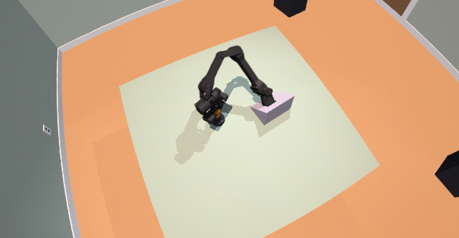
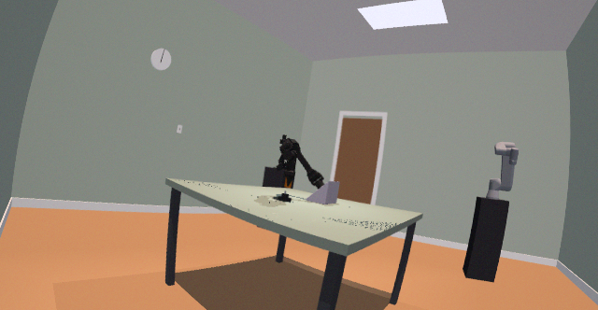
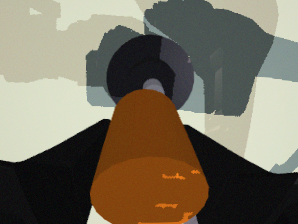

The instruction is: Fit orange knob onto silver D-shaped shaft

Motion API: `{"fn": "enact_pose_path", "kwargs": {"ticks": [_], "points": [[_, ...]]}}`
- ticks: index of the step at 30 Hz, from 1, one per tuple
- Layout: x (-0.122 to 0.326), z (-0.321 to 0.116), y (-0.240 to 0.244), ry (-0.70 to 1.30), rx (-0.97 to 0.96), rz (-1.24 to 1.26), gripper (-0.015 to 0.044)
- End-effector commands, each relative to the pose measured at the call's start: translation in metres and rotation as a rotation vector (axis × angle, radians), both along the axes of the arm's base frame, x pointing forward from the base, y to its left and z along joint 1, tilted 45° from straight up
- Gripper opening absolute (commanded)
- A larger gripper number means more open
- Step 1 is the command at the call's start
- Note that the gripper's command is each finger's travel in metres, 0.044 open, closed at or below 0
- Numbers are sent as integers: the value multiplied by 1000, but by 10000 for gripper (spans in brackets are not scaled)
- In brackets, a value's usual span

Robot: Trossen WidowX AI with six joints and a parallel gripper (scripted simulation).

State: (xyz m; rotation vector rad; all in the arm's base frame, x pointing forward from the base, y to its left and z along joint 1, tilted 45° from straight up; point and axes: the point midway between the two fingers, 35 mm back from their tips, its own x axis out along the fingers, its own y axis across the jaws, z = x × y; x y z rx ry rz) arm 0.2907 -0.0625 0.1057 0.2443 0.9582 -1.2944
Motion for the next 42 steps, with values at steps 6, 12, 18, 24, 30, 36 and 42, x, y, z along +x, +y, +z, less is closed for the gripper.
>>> {"fn": "enact_pose_path", "kwargs": {"ticks": [6,12,18,24,30,36,42], "points": [[-3,6,-7,23,-7,39,0],[-3,7,-8,133,-3,150,0],[-1,9,-9,244,2,262,0],[-1,9,-9,376,7,395,0],[-1,8,-9,505,13,525,0],[-3,7,-7,632,18,653,0],[-3,7,-7,757,23,779,0]]}}
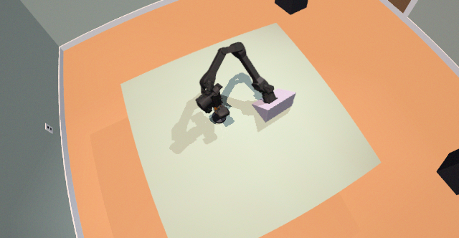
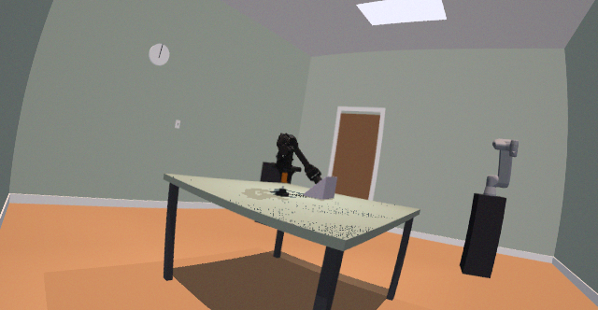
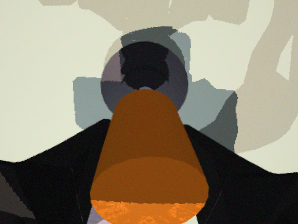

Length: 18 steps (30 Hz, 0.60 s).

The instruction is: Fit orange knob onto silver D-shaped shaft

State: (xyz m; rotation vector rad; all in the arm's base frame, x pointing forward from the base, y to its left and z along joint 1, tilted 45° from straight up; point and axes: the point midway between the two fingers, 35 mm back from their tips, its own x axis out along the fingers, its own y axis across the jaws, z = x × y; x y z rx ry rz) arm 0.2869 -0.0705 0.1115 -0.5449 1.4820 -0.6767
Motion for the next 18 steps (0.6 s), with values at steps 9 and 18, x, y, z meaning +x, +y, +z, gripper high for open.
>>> {"fn": "enact_pose_path", "kwargs": {"ticks": [9,18], "points": [[2,2,0,238,5,250,0],[1,3,-1,433,13,446,0]]}}
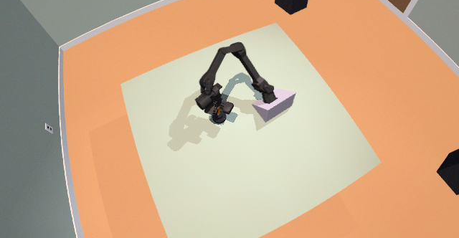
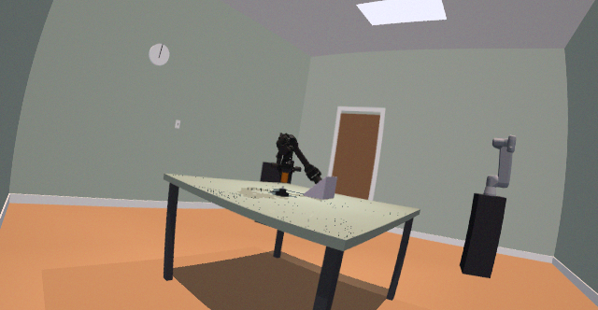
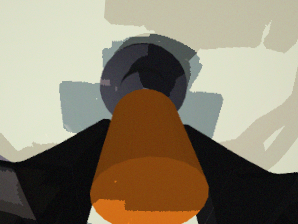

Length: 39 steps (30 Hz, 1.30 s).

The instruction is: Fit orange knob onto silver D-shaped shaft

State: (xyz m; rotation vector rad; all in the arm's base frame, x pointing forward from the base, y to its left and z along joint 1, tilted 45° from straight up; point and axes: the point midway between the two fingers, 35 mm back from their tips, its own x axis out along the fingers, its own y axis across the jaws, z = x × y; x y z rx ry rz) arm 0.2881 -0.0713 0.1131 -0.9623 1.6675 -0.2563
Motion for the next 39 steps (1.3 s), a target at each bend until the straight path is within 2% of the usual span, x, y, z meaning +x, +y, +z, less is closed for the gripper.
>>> {"fn": "enact_pose_path", "kwargs": {"ticks": [1,19,39], "points": [[0,1,0,68,-2,76,0],[1,1,0,440,11,450,0],[0,-16,-17,470,11,480,0]]}}
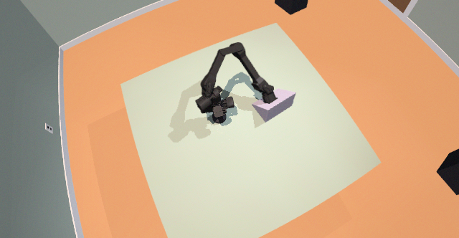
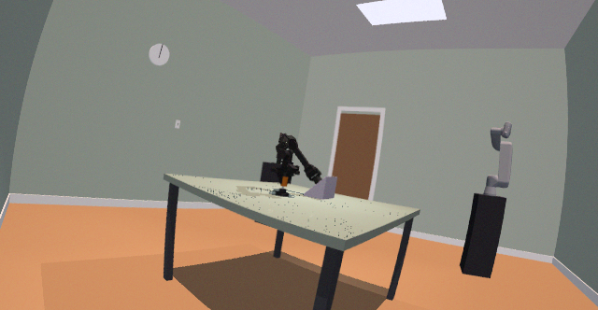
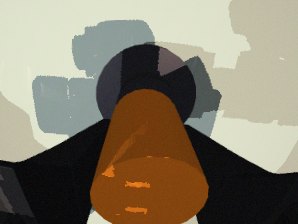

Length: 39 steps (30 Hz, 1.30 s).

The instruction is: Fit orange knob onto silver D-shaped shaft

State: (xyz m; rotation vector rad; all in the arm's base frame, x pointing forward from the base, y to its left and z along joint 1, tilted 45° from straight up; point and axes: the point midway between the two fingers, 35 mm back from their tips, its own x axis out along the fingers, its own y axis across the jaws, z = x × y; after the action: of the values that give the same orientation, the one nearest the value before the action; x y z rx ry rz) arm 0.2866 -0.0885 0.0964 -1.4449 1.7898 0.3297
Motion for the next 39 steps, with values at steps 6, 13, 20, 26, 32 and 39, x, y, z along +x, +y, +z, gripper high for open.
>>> {"fn": "enact_pose_path", "kwargs": {"ticks": [6,13,20,26,32,39], "points": [[3,0,0,-7,-6,7,0],[2,-2,-2,-7,-6,7,0],[1,-8,-8,-9,-6,5,0],[1,-13,-13,-9,-7,5,0],[0,-12,-12,-8,-1,-1,0],[0,-12,-12,-8,-1,-1,131]]}}
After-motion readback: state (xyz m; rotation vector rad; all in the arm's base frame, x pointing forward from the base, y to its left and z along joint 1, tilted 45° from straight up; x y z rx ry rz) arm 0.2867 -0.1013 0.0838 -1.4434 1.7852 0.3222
